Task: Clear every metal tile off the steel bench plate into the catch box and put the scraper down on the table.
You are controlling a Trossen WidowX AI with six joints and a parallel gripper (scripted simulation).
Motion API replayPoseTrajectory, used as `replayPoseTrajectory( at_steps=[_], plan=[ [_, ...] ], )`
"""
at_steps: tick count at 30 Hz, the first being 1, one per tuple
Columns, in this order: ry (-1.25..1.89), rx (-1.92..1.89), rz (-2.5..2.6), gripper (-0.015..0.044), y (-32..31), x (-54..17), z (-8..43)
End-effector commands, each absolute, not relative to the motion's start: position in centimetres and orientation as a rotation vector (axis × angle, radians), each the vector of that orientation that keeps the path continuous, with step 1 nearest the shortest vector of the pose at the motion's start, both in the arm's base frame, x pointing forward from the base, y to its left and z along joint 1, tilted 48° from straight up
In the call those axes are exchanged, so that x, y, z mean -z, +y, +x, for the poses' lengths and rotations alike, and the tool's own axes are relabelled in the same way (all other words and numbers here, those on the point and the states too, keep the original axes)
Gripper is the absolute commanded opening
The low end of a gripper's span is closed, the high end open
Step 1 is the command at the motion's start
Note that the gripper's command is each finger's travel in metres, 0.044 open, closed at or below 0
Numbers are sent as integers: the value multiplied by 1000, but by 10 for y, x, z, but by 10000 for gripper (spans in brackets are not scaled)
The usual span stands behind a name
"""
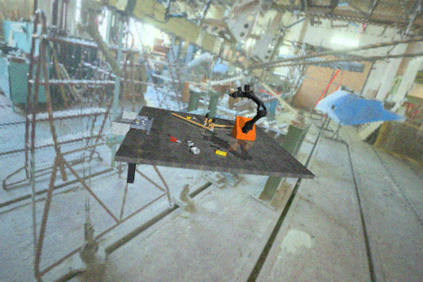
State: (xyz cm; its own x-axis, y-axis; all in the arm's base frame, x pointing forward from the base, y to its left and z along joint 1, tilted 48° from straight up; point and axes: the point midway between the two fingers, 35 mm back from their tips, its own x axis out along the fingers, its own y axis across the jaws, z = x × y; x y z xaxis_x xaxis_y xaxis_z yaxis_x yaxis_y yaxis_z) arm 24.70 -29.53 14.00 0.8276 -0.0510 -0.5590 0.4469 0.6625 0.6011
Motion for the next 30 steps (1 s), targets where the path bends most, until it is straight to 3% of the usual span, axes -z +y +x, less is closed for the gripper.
replayPoseTrajectory(
  at_steps=[1,30],
  plan=[
    [536,298,819,440,-296,-139,246],
    [541,286,802,440,-292,-141,251]
  ],
)
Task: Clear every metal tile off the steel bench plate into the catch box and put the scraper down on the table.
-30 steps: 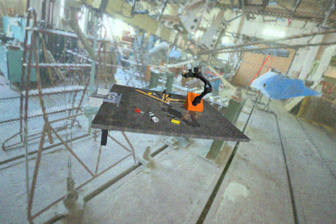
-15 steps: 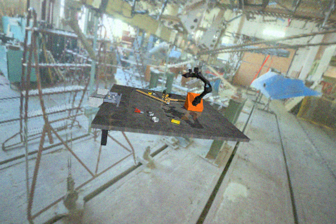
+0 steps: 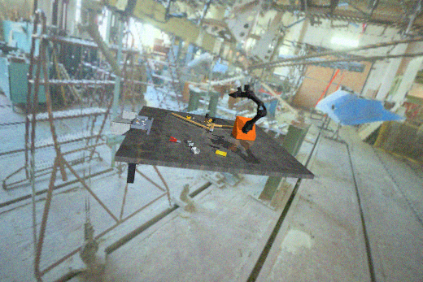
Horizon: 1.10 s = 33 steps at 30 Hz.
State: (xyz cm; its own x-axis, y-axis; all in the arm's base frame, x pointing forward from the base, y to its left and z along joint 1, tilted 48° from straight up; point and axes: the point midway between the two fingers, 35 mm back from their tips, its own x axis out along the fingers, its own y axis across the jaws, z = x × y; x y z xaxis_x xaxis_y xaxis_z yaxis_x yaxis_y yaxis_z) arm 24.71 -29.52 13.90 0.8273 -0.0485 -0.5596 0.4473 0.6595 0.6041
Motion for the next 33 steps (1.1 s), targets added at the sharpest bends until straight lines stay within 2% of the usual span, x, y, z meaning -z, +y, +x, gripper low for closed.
replayPoseTrajectory(
  at_steps=[1,33],
  plan=[
    [543,279,793,440,-290,-142,254],
    [589,-15,399,440,-184,-185,343]
  ],
)
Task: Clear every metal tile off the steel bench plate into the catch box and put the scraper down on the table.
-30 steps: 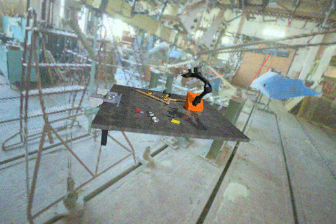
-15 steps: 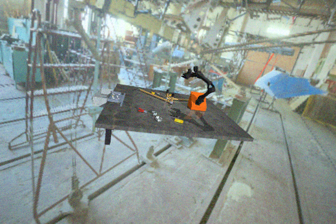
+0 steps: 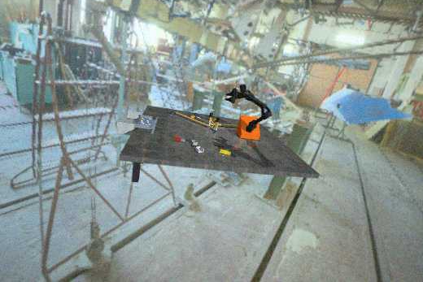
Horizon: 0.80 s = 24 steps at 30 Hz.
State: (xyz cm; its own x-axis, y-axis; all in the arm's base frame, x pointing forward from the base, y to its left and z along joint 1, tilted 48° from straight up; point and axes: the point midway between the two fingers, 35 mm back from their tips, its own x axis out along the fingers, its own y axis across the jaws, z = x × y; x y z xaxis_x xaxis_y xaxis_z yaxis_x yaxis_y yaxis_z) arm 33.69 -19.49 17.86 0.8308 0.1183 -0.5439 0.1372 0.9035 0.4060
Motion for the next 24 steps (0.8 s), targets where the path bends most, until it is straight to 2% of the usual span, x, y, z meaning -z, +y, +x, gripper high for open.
replayPoseTrajectory(
  at_steps=[1,24],
  plan=[
    [589,-23,386,440,-181,-186,345],
    [569,-215,95,440,-95,-208,378]
  ],
)
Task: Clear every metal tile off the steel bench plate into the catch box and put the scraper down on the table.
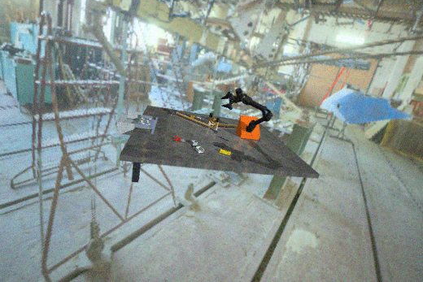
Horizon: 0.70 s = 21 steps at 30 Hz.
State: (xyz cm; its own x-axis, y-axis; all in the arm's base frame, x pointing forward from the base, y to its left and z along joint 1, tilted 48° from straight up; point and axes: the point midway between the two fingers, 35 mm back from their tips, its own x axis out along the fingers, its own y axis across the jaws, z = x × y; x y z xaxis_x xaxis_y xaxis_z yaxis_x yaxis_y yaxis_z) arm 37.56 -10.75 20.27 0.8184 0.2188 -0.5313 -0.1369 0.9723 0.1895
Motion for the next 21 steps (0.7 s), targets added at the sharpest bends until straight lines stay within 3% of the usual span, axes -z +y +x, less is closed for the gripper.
replayPoseTrajectory(
  at_steps=[1,21],
  plan=[
    [567,-223,83,440,-91,-209,379],
    [500,-386,-154,440,-13,-231,389]
  ],
)
